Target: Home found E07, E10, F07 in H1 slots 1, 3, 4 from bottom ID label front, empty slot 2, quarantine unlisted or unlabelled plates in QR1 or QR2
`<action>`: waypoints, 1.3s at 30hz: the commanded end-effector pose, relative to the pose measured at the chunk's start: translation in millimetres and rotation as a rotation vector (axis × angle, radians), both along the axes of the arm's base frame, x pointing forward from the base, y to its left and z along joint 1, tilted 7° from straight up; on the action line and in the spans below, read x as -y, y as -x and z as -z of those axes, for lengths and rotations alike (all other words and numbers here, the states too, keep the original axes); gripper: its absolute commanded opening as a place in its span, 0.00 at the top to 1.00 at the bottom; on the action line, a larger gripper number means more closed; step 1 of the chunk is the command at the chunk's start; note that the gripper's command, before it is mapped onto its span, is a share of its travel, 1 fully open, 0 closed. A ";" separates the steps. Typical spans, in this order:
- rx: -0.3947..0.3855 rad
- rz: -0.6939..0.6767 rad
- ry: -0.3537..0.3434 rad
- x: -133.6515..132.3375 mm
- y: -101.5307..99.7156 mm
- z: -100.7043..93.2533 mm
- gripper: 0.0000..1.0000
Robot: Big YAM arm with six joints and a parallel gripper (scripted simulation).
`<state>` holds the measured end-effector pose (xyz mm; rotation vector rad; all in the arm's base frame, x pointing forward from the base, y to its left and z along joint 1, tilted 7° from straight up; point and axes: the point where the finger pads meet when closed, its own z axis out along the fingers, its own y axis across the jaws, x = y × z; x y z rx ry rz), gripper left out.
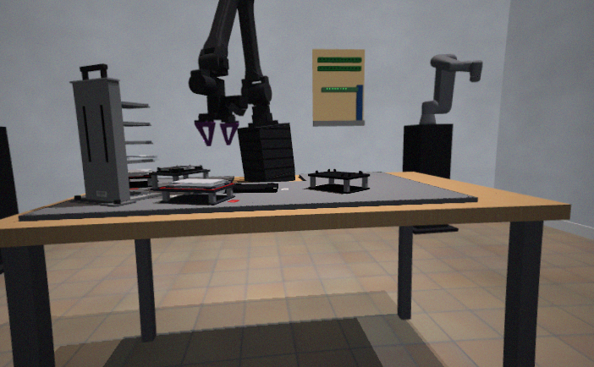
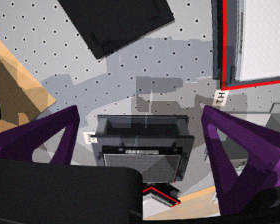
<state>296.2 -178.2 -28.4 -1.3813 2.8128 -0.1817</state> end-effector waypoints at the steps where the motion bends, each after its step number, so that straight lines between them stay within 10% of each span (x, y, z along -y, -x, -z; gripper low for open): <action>1: 0.038 -0.003 0.019 6.7 -12.7 -11.0 0.00; 39: 0.016 -0.006 0.007 6.9 -4.1 27.9 0.00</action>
